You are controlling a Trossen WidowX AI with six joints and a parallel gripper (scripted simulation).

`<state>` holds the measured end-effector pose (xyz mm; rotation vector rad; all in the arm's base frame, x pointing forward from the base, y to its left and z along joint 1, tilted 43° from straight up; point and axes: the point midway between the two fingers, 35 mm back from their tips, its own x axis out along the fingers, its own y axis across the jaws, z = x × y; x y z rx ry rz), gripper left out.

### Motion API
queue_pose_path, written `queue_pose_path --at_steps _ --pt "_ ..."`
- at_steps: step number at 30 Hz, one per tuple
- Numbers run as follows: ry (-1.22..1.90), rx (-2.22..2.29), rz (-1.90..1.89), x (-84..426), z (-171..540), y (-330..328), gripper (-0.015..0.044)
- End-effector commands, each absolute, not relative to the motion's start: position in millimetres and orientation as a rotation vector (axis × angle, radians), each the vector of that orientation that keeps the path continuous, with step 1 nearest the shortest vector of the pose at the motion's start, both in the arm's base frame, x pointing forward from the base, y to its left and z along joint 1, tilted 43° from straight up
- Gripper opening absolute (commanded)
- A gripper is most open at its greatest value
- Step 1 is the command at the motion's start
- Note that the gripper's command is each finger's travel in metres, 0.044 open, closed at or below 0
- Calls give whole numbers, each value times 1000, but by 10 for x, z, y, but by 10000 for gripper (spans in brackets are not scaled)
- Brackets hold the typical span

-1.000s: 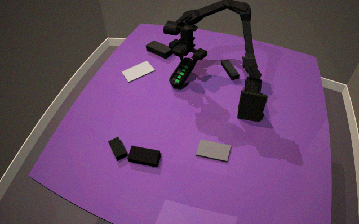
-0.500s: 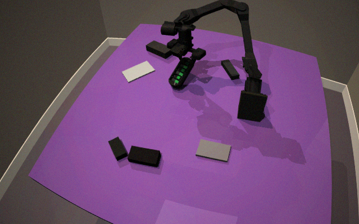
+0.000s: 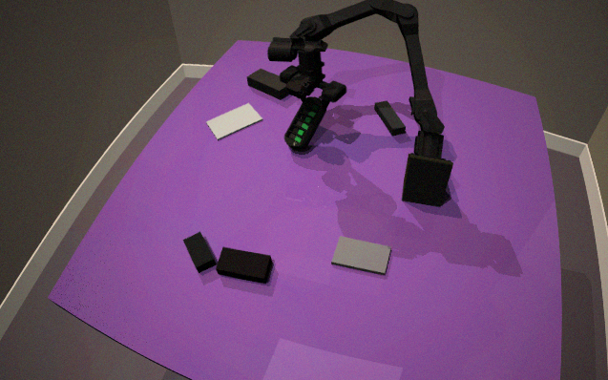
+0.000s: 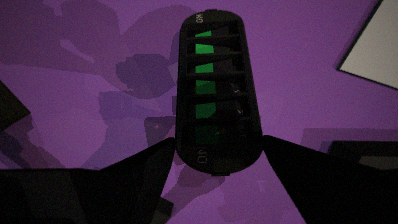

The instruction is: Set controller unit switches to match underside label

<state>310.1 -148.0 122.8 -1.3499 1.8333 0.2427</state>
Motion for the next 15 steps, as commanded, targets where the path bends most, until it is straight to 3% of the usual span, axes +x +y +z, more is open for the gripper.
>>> queue_pose_path --at_steps 1,15 --pt "1833 -1354 242 3136 1210 -1432 336" --pt "1851 -1361 229 3176 1192 -1358 336"
